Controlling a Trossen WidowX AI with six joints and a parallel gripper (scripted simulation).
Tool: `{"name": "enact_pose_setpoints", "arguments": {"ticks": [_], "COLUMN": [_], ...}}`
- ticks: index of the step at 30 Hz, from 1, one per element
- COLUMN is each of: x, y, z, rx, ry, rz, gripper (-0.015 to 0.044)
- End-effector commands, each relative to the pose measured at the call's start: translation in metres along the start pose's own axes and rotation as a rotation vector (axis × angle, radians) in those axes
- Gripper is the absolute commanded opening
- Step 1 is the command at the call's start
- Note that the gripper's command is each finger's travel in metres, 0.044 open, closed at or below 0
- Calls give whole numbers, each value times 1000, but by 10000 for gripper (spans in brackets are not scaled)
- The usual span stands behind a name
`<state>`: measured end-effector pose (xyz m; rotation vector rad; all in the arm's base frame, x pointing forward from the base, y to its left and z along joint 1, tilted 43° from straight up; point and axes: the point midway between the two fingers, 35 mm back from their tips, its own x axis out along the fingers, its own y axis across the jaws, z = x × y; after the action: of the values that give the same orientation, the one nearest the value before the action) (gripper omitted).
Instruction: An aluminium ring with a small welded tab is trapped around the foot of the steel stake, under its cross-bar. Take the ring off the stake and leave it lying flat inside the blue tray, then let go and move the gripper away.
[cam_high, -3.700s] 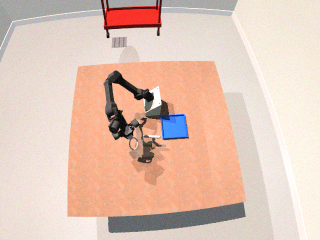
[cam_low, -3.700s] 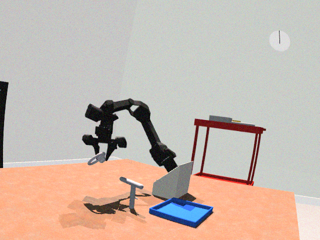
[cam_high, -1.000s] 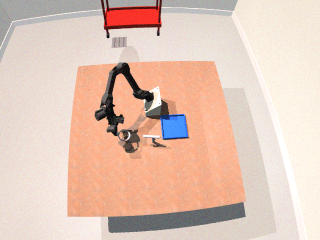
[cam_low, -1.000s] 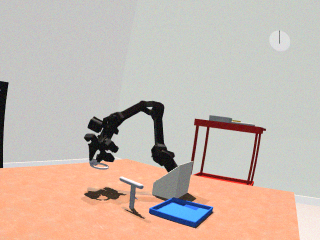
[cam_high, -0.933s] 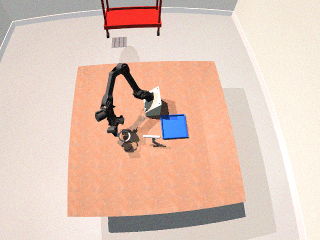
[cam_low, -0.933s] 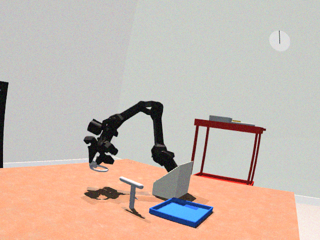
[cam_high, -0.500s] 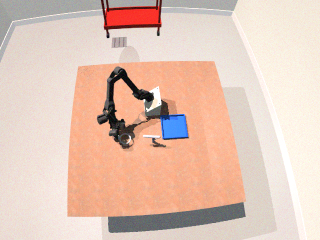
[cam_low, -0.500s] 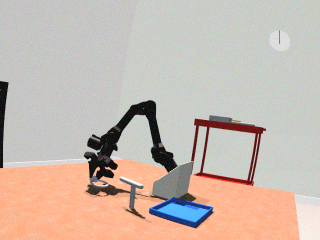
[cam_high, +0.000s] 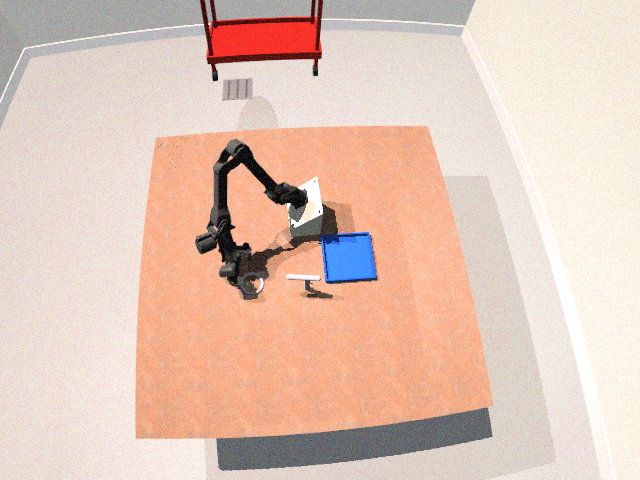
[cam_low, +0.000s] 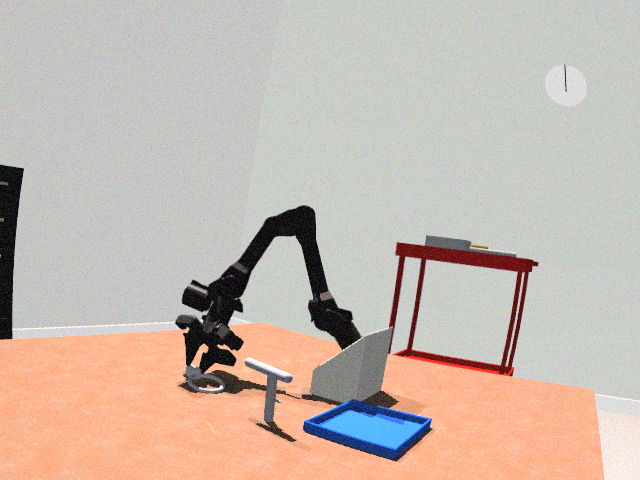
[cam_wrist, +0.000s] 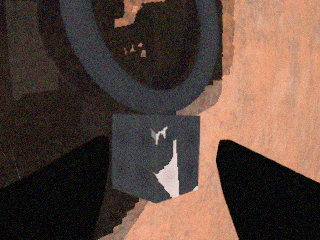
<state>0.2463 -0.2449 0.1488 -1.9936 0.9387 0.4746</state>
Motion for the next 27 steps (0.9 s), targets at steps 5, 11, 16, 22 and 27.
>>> {"name": "enact_pose_setpoints", "arguments": {"ticks": [5, 11, 16, 22, 27], "x": [-2, -46, -46, -41, -41], "y": [-3, -40, -40, -37, -37], "z": [0, 11, 11, 10, 10], "rx": [0, 0, 0, -4, -4], "ry": [0, -4, -4, -4, -4], "rz": [-3, -10, -10, -14, -14], "gripper": [420, 440, 440, 440, 440]}}
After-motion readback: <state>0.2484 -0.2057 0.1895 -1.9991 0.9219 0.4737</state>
